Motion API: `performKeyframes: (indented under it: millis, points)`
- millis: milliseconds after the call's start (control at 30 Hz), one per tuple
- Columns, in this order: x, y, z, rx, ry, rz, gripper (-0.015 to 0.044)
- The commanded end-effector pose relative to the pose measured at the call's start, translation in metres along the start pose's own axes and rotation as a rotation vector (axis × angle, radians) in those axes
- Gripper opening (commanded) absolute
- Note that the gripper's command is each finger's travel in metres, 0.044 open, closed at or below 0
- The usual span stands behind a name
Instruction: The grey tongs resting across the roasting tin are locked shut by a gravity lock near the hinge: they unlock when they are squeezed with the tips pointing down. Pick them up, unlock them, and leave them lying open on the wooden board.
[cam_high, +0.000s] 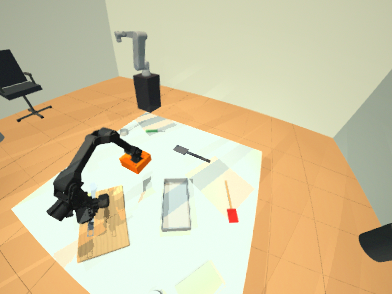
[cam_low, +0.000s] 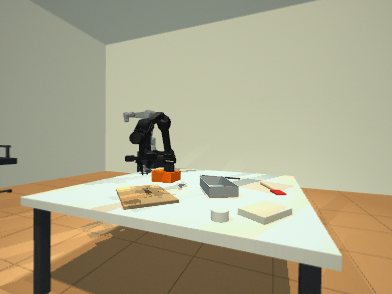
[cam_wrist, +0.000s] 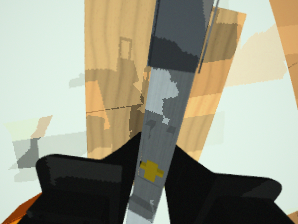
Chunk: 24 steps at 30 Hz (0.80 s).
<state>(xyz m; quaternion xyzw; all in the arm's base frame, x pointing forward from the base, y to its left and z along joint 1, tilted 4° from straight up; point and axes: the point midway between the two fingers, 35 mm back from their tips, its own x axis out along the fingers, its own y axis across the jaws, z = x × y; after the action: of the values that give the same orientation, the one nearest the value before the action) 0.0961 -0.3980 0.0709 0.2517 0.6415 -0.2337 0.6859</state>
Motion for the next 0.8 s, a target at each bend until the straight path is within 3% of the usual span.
performKeyframes:
  millis: [0, 767]
  points:
    - [0.0, -0.001, -0.001, -0.007, 0.019, -0.005, -0.015]
    - [0.029, -0.002, 0.0, -0.007, 0.018, -0.005, -0.015]
